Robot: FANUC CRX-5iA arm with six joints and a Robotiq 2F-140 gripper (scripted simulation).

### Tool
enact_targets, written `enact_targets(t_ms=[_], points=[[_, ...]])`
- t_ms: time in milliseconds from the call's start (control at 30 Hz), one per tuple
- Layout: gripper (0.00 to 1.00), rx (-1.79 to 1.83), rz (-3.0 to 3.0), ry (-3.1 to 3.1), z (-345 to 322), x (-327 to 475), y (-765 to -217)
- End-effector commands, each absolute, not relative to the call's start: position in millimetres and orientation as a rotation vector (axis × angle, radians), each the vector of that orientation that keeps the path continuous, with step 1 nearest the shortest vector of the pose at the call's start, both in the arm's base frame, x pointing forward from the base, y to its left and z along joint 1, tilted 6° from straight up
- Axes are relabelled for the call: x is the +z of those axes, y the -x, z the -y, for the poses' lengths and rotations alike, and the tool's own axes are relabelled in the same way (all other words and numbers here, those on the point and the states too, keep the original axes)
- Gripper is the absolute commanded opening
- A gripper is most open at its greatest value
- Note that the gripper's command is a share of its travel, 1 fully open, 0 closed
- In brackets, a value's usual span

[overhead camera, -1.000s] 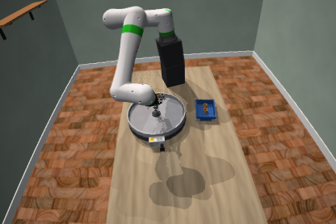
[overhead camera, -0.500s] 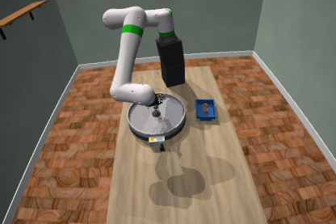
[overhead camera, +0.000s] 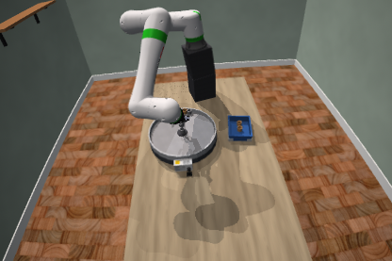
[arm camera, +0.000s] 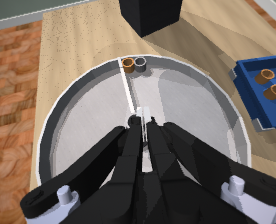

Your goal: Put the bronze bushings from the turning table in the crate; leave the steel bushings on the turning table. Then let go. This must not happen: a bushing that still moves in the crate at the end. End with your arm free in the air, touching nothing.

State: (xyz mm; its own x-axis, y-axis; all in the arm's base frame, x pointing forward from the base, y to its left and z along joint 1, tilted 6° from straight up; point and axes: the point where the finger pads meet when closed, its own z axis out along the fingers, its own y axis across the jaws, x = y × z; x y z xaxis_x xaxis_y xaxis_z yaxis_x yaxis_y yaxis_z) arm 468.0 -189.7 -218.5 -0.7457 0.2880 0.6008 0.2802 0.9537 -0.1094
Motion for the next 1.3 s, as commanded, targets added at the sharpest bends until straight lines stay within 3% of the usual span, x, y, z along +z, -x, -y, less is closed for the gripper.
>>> enact_targets(t_ms=[0, 1267], points=[[0.00, 0.016, 2.453, 0.399, 190.1, -222.4, -468.1], [0.00, 0.016, 2.453, 0.399, 191.4, -238.1, -468.0]])
